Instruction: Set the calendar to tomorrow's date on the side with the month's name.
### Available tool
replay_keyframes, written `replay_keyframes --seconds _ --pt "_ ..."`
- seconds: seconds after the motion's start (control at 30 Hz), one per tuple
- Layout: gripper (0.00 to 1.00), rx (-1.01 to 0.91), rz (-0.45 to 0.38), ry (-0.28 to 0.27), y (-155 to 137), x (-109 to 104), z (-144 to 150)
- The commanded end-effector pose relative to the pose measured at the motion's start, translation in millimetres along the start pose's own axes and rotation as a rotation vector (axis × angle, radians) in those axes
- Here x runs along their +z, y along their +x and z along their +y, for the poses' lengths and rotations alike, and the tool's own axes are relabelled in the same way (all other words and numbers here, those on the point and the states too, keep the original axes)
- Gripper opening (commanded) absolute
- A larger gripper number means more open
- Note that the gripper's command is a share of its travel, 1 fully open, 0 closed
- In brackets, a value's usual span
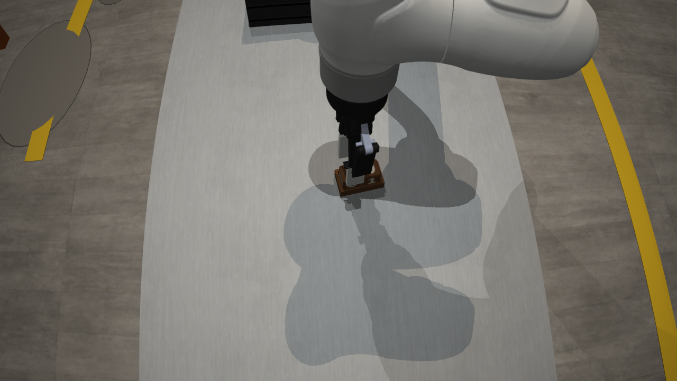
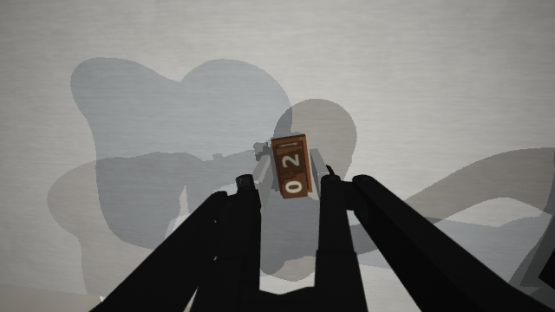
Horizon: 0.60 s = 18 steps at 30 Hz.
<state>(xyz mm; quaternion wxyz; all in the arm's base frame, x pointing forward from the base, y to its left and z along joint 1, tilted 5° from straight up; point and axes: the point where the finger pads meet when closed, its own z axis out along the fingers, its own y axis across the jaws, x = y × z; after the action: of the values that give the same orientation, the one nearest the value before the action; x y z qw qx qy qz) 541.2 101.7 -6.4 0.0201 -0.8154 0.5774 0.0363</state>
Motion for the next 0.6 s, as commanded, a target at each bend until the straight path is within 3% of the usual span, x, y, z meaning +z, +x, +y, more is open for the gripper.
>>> replay_keyframes --seconds 0.0,0.57 --pt "0.28 -0.004 -0.001 0.002 -2.7 1.5 0.9" --pt "0.28 -0.004 -0.001 0.002 -2.7 9.1 0.8"
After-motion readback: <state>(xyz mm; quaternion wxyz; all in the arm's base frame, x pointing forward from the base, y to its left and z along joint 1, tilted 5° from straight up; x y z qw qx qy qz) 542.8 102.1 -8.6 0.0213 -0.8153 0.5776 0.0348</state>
